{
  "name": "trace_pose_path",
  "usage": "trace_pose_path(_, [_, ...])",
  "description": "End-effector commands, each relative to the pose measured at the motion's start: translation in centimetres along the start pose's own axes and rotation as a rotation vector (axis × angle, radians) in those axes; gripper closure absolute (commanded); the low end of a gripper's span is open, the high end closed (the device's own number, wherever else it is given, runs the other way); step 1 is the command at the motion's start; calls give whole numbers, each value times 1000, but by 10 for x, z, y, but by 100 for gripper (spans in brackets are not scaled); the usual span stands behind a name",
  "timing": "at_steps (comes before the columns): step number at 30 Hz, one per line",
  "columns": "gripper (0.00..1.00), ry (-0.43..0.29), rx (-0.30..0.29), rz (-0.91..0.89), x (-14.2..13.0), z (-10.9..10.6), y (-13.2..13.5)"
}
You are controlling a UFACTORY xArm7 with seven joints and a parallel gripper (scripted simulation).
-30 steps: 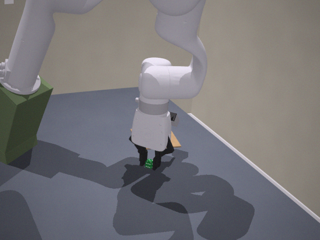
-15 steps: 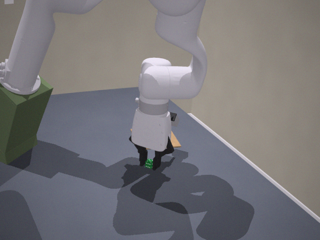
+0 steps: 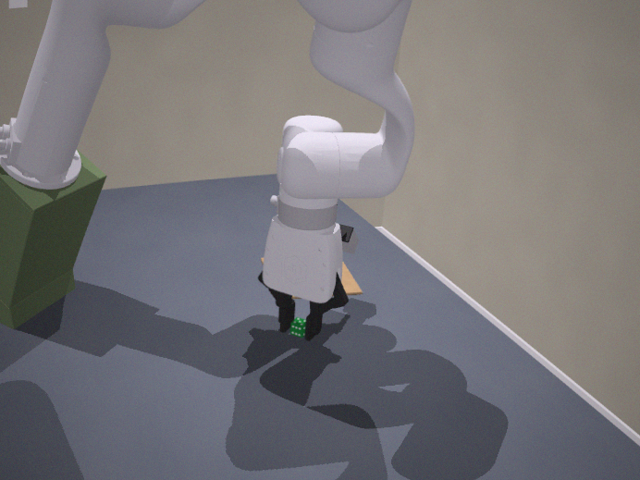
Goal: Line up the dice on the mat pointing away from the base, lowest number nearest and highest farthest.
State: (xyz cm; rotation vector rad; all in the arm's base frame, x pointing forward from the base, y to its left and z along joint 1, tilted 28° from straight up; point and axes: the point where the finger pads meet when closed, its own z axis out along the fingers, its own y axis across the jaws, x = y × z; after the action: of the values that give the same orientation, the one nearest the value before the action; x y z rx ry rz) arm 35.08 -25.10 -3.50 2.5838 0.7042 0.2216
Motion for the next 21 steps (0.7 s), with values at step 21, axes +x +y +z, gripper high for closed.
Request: trace_pose_path(21, [85,1,-1,-1,1,0,0])
